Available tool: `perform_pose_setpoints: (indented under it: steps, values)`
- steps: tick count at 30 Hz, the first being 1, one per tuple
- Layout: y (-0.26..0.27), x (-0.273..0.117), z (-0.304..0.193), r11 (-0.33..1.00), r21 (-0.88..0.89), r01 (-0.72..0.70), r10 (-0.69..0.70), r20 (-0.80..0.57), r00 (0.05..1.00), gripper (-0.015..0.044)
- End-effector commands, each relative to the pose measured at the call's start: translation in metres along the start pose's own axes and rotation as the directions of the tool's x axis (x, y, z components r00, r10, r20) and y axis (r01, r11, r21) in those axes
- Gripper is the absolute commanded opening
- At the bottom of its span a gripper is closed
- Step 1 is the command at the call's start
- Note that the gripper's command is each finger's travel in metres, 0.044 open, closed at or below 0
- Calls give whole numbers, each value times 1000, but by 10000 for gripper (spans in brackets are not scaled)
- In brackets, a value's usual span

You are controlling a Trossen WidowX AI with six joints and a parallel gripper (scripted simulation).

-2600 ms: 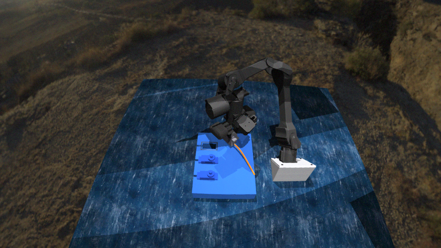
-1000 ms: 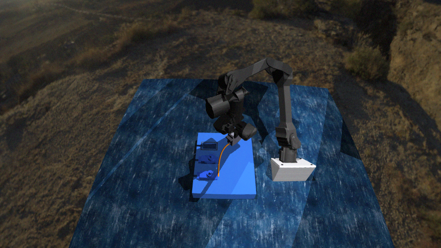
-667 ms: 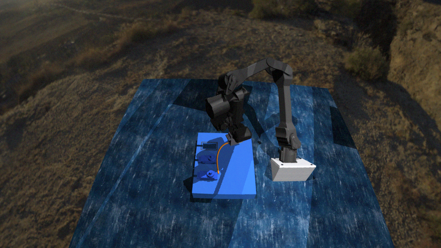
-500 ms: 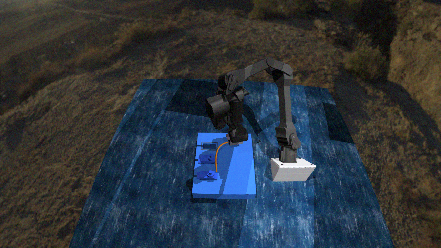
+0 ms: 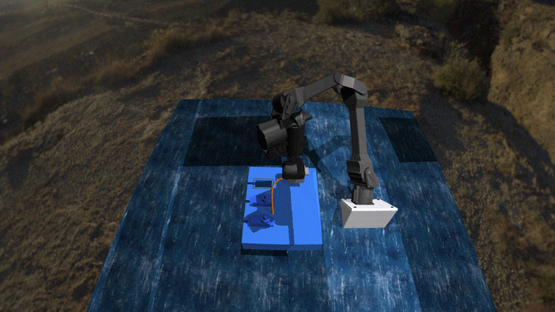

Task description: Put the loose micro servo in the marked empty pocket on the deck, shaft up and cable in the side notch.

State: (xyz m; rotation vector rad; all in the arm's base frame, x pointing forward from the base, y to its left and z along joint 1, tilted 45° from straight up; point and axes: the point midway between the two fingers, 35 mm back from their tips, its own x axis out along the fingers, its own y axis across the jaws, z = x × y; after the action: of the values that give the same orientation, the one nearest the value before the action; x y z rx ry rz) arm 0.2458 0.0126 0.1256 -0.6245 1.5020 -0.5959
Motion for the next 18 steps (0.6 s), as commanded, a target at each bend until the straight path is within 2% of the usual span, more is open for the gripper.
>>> perform_pose_setpoints:
  steps: [1,18]
  values:
    - [-1,-2,14,1000,8,0,0,11,1000,0]
    - [-2,-4,80,1000,11,-1,1,14,1000,0]
